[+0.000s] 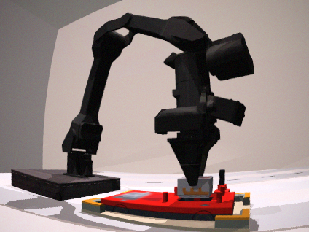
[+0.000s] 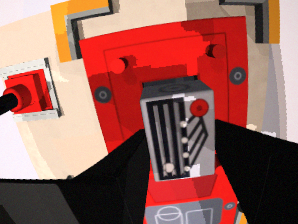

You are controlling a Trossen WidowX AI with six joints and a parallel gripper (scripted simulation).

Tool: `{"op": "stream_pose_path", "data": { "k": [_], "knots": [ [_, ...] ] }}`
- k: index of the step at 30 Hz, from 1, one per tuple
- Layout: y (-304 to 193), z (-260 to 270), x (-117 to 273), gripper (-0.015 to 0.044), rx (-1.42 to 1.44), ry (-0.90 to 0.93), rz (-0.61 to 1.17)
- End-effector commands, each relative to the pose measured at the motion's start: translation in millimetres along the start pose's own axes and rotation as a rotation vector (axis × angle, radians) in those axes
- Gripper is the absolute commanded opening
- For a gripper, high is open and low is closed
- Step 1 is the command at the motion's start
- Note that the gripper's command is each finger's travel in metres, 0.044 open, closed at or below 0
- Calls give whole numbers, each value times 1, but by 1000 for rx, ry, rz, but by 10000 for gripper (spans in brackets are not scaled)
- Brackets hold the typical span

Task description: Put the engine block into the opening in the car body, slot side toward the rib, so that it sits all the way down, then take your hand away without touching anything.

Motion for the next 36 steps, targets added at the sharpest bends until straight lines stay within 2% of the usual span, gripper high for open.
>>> {"op": "stream_pose_path", "data": {
  "k": [1, 27, 36],
  "knots": [
    [0, 0, -1, 159, -5, 4, -2],
    [0, 1, -10, 159, -5, 4, -2],
    [0, 0, -9, 396, 0, 0, 0]
  ]
}}
Point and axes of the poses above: the point midway between the two fingers, 35 mm back from their tips, its own x axis back along the fingers, its own z axis across the jaws, y = z × x, the point moved 9 cm from there along x, back along the fingers, and after that the axes turned 5 degrees about x, right-handed, at the moved point
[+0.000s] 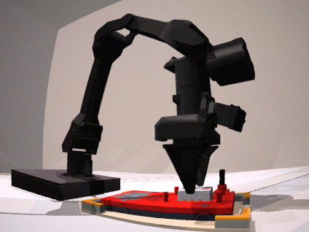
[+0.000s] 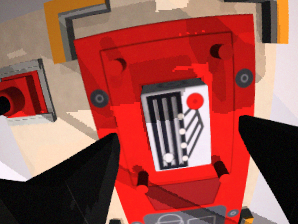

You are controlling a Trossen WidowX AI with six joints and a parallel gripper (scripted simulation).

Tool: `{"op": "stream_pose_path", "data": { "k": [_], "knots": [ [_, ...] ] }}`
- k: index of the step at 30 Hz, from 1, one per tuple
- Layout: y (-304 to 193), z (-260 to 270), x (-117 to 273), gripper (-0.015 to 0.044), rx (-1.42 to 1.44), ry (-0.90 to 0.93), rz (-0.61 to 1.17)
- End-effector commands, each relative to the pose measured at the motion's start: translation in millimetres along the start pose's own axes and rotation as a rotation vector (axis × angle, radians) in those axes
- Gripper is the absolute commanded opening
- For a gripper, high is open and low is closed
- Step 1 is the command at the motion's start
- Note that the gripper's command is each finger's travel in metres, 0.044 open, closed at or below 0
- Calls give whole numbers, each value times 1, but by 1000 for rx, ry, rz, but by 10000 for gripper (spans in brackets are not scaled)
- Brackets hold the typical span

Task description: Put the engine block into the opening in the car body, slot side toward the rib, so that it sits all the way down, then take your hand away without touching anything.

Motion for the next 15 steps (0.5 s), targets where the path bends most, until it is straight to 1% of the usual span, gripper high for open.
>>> {"op": "stream_pose_path", "data": {
  "k": [1, 2, 10, 13, 15],
  "knots": [
    [0, 0, 0, 422, 0, -1, -1],
    [0, 0, 0, 440, 0, -1, -1],
    [0, 0, 0, 440, 0, -1, -1],
    [0, 0, 15, 440, -4, 3, -3],
    [0, 0, 15, 440, -4, 3, -3]
  ]
}}
Point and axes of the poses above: the point midway between the two fingers, 35 mm back from their tips, its own x axis back along the fingers, its own z axis across the jaws, y = z × x, the point moved 9 cm from there along x, back along the fingers, and after that the axes turned 5 degrees about x, right-handed, at the moved point
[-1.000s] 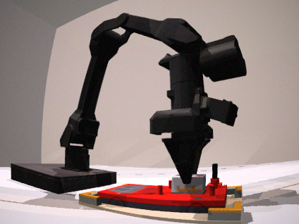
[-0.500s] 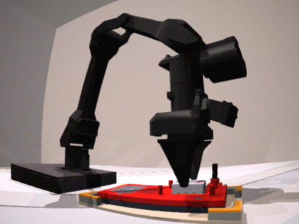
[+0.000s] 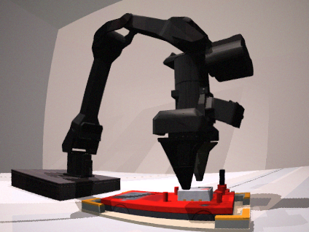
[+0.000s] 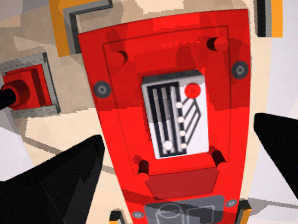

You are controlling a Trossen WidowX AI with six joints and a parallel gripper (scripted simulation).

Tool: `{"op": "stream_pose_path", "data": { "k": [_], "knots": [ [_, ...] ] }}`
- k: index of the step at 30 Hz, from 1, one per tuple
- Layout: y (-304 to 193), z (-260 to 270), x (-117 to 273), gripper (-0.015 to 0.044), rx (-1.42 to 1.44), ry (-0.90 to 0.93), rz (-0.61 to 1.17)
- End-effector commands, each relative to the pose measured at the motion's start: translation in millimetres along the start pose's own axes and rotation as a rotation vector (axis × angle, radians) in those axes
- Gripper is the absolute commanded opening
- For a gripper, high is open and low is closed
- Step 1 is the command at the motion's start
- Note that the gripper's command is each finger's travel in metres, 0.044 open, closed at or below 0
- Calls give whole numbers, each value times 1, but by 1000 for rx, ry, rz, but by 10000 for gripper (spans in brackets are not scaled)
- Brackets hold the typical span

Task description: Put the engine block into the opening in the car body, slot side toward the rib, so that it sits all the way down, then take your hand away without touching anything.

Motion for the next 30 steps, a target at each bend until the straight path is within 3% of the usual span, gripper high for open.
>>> {"op": "stream_pose_path", "data": {
  "k": [1, 4, 21, 30],
  "knots": [
    [2, -1, 7, 440, -2, -2, -15],
    [2, -1, 7, 440, -2, -2, -15],
    [2, -1, 7, 0, -2, -2, -15],
    [1, -1, 7, 0, -1, -2, -13]
  ]
}}
Point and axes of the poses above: the point midway between the two fingers, 35 mm back from their tips, its own x axis back along the fingers, its own z axis across the jaws, y = z × x, the point moved 9 cm from there along x, back along the fingers, and after that the axes turned 5 degrees about x, right-handed, at the moved point
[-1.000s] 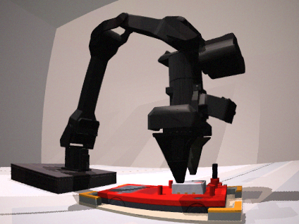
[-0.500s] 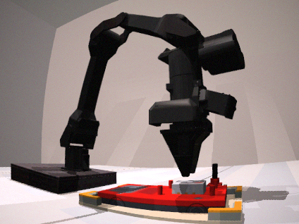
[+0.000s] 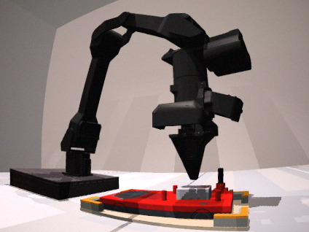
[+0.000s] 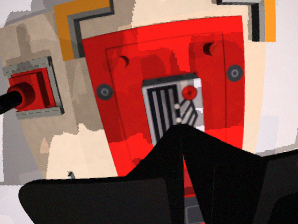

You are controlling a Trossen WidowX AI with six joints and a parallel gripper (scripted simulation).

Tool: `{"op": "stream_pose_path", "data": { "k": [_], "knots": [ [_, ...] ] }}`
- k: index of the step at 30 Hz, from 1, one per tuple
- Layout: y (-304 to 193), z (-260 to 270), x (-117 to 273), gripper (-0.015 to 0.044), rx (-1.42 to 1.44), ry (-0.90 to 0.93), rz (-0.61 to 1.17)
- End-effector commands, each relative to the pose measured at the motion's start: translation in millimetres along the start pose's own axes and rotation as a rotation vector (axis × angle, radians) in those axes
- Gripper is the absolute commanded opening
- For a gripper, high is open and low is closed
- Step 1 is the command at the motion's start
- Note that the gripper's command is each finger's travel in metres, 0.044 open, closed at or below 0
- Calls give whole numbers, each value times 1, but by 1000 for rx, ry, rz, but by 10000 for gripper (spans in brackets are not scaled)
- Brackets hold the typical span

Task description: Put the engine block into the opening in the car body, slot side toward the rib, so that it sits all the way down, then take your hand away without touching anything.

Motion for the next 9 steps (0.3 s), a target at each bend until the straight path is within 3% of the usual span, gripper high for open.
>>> {"op": "stream_pose_path", "data": {
  "k": [1, 8, 9],
  "knots": [
    [0, 0, 1, 0, -1, 2, -4],
    [0, 0, 1, 0, -1, 2, -4],
    [0, 0, 1, 26, -1, 2, -4]
  ]
}}
Point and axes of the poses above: the point midway between the two fingers, 35 mm back from their tips, its own x axis back along the fingers, its own z axis across the jaws, y = z × x, the point moved 9 cm from there along x, back along the fingers, and after that the axes turned 5 degrees about x, right-handed, at the moved point
